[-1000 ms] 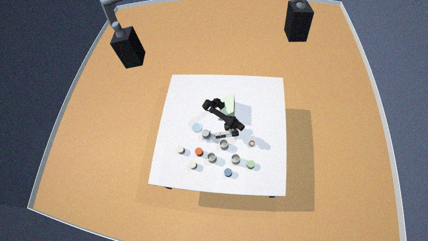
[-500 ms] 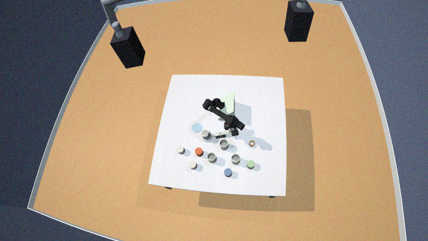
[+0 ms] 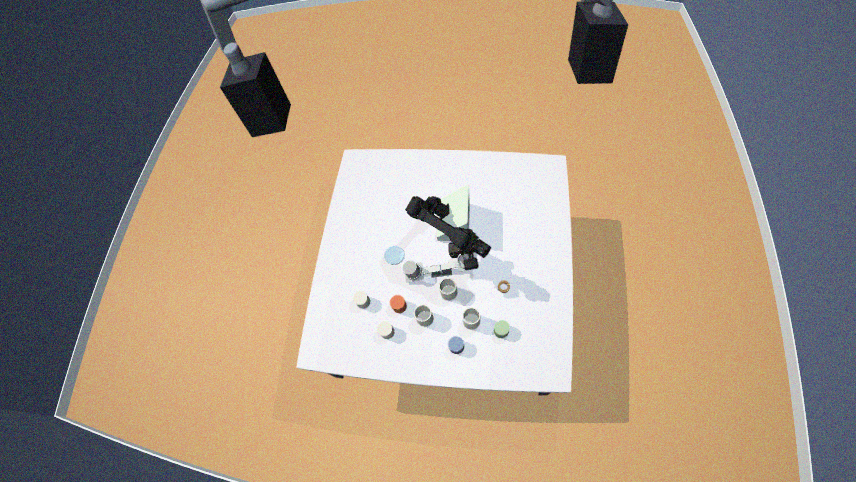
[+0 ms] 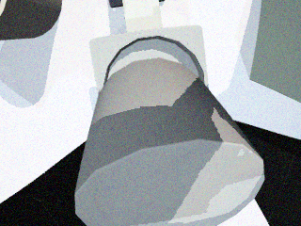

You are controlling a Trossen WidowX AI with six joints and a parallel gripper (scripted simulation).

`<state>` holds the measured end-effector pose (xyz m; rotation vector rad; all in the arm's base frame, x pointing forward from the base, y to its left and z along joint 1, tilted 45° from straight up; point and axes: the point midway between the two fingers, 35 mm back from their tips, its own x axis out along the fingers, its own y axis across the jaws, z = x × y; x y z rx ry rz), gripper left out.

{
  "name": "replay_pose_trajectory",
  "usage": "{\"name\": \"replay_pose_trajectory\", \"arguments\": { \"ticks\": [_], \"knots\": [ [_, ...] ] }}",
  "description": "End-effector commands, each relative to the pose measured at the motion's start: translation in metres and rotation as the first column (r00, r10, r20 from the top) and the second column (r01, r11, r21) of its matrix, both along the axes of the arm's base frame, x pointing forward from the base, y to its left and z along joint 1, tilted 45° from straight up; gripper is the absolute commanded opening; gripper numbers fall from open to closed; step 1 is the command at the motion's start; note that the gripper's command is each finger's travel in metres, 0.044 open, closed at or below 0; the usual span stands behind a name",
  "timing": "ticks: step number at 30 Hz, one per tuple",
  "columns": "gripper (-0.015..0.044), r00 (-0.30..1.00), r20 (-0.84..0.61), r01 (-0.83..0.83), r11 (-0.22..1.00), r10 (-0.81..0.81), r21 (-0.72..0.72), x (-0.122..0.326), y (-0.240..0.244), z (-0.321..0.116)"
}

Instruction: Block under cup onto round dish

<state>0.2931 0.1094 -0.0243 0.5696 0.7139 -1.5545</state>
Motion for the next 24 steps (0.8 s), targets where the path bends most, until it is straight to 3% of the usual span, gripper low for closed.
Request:
{"name": "replay_pose_trajectory", "arguments": {
  "ticks": [1, 24],
  "knots": [
    [0.0000, 1.000, 0.008, -0.001, 1.000, 0.000, 0.008, 0.002, 0.007, 0.005],
    [0.0000, 1.000, 0.007, 0.000, 1.000, 0.000, 0.007, 0.001, 0.026, 0.028]
  ]
}}
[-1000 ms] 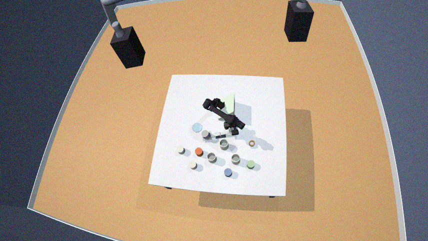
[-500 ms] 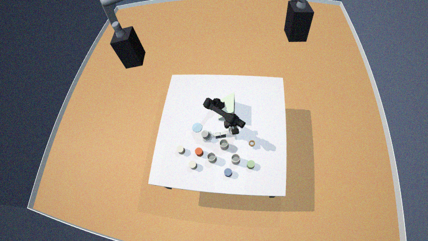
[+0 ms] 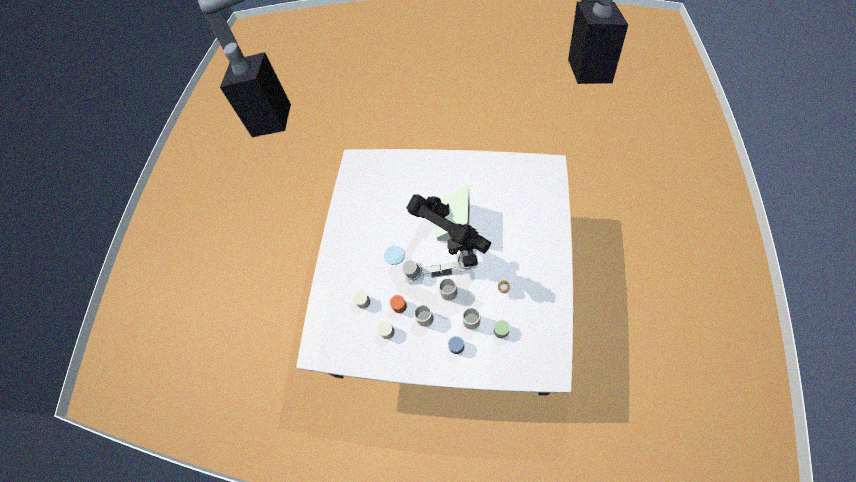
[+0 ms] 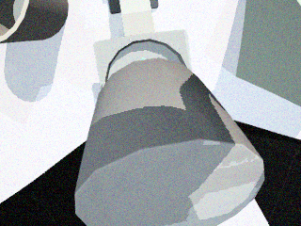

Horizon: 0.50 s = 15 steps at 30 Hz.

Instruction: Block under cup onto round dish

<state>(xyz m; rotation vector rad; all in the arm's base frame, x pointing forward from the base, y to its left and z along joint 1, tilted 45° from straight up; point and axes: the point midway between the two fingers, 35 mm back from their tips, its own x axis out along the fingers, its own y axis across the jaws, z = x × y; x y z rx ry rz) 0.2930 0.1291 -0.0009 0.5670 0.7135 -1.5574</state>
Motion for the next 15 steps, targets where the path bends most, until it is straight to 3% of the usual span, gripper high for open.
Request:
{"name": "replay_pose_trajectory", "arguments": {
  "ticks": [1, 15],
  "knots": [
    [0.0000, 1.000, 0.009, -0.002, 1.000, 0.002, 0.009, 0.001, 0.007, 0.006],
    [0.0000, 1.000, 0.000, 0.000, 1.000, 0.000, -0.001, -0.001, 0.010, 0.012]
  ]
}}
